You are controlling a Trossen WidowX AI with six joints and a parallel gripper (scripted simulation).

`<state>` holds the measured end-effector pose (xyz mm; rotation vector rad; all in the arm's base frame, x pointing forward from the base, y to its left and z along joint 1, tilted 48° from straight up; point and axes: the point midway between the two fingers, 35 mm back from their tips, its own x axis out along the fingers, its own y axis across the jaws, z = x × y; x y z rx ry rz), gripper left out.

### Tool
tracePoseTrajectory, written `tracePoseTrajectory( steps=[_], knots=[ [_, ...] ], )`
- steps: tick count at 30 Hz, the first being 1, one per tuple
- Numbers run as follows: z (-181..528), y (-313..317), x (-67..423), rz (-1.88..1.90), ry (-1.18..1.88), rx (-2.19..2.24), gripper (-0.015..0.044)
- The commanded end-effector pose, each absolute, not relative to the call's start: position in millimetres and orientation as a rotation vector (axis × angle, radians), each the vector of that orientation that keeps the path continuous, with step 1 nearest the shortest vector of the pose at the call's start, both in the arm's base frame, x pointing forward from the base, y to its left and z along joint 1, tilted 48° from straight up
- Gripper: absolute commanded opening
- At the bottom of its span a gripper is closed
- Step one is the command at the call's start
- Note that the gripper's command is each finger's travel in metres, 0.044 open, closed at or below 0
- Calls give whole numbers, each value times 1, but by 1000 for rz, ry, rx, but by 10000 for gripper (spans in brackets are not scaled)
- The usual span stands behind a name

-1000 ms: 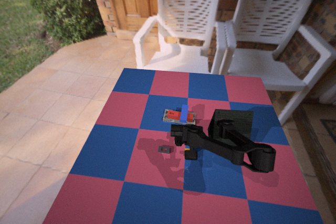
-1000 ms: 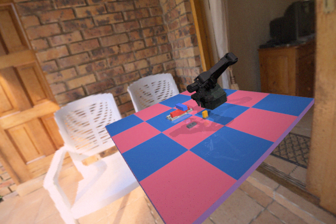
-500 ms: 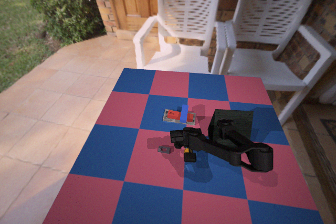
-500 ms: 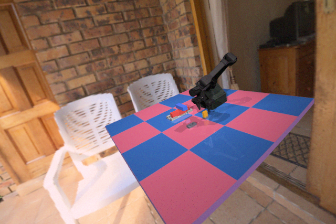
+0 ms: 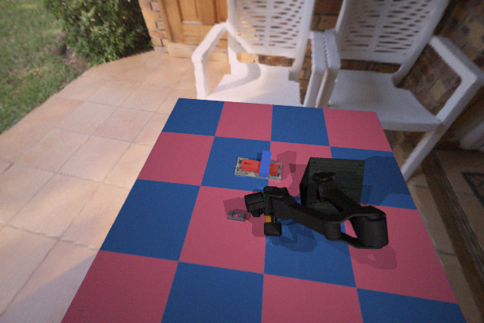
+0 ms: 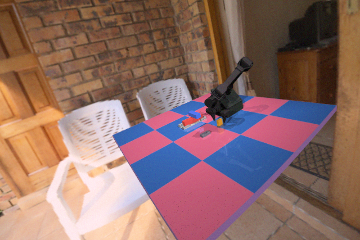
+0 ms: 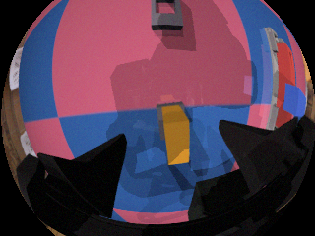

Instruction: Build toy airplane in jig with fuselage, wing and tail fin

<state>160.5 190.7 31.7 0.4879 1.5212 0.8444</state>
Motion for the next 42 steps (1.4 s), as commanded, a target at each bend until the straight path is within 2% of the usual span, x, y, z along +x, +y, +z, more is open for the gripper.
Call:
tracePoseTrajectory(
  steps=[1,12,26,33,34,42],
  knots=[
    [26,193,158,833,1531,492,440],
    [17,205,154,836,1530,497,440],
    [17,205,154,836,1530,497,72],
    [17,205,154,836,1530,497,26],
    [17,205,154,836,1530,497,0],
    [20,203,156,830,1553,442,0]
  ],
)
